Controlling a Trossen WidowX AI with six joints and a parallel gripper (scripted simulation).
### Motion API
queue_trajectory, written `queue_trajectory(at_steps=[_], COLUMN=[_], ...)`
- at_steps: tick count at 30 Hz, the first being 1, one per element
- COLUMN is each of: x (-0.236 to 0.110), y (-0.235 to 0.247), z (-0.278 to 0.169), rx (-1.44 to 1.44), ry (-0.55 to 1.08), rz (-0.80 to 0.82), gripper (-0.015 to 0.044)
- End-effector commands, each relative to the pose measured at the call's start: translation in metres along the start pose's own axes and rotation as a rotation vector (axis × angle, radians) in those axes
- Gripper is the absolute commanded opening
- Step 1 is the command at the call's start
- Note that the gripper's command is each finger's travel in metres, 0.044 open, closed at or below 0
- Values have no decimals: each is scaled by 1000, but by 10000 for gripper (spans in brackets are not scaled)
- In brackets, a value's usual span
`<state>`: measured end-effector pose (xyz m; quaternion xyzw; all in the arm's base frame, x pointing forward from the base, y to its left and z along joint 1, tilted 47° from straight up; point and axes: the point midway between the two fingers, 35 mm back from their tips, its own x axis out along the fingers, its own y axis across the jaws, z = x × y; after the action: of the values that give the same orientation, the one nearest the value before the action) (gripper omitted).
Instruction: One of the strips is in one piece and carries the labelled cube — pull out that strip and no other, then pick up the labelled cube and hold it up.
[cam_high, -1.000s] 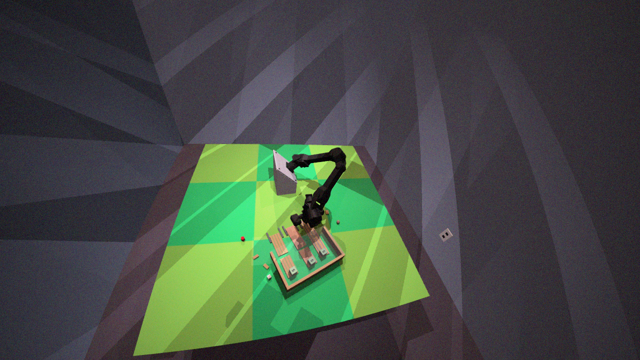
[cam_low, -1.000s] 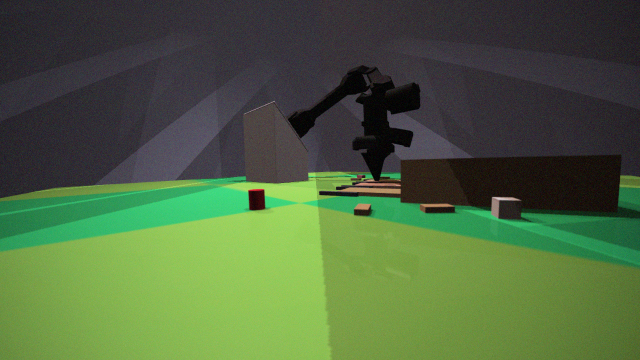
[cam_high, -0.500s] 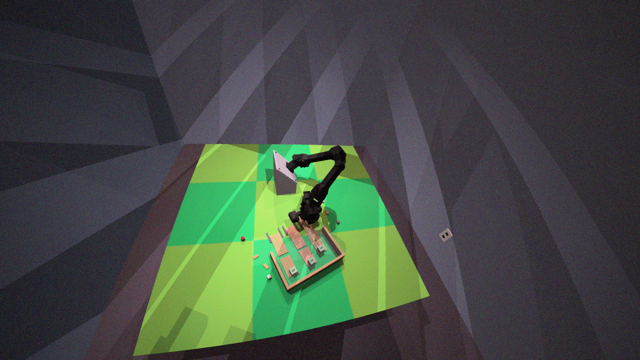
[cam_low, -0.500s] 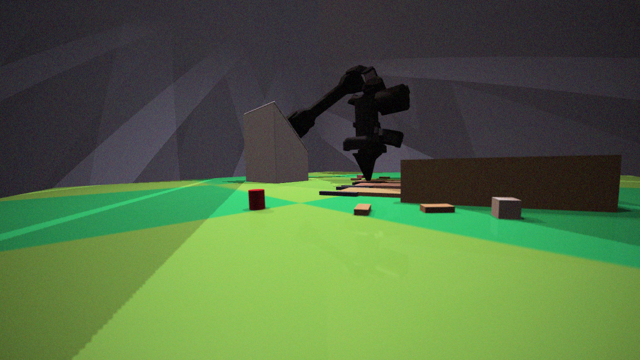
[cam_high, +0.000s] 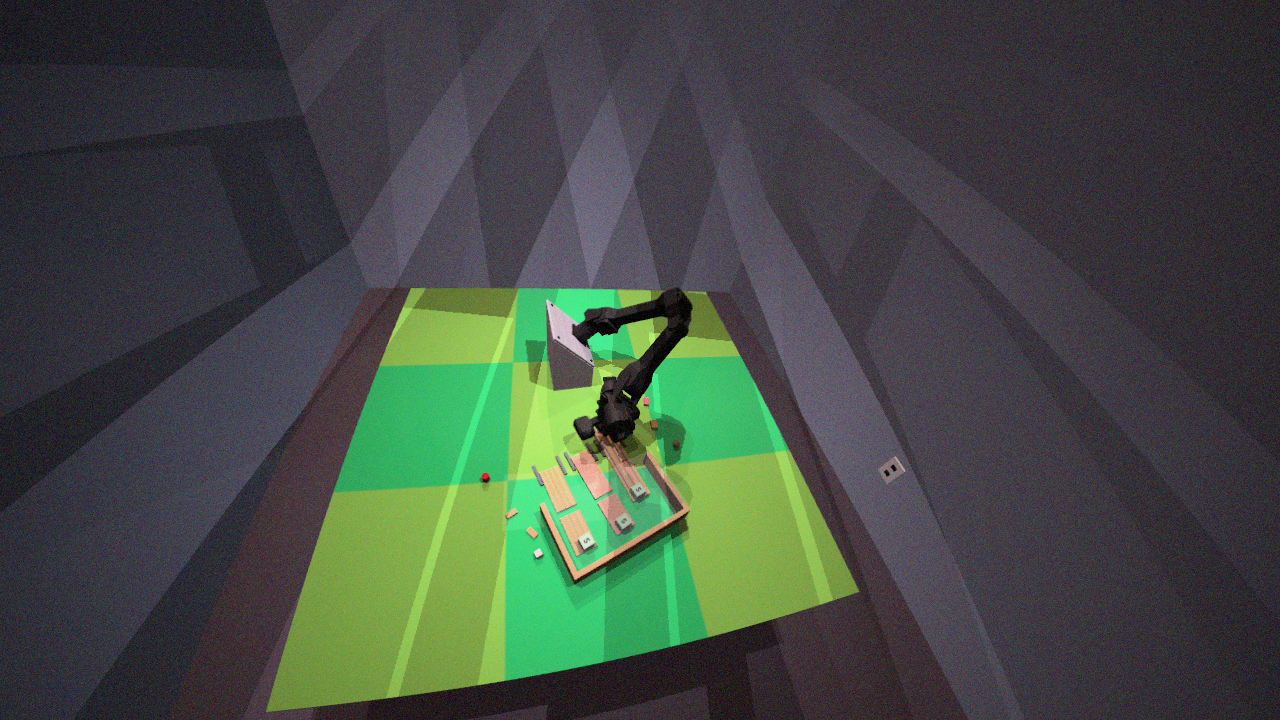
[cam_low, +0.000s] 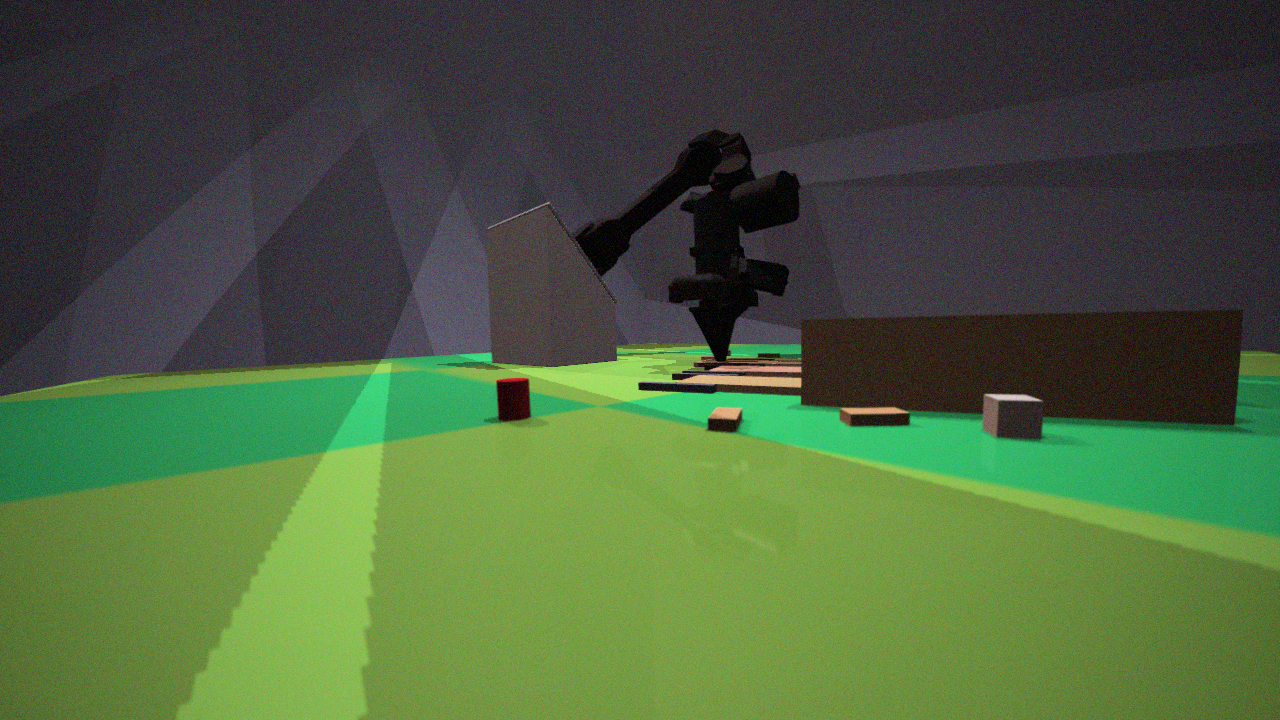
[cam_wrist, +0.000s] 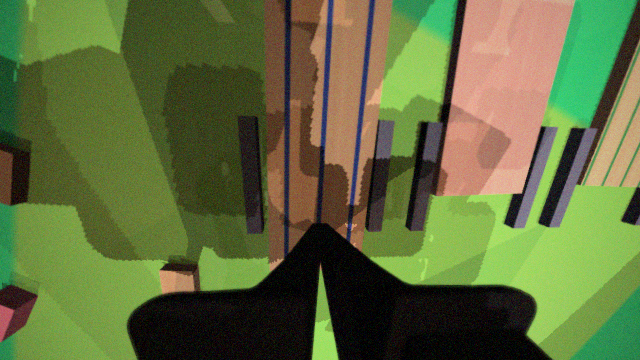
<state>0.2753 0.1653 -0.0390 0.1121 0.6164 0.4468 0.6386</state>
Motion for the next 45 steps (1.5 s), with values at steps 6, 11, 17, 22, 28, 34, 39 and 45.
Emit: queue_trajectory(at_steps=[6, 11, 17, 22, 28, 34, 39, 45], x=[4, 4, 4, 4, 4, 4, 4, 3], y=[0, 0, 0, 0, 0, -1, -1, -1], z=[-22, -30, -38, -46, -54, -64, -71, -80], rx=[8, 9, 9, 9, 10, 10, 10, 11], ry=[19, 19, 19, 20, 20, 20, 21, 21], rz=[8, 8, 8, 8, 8, 8, 8, 8], gripper=[0, 0, 0, 0, 0, 0, 0, 0])
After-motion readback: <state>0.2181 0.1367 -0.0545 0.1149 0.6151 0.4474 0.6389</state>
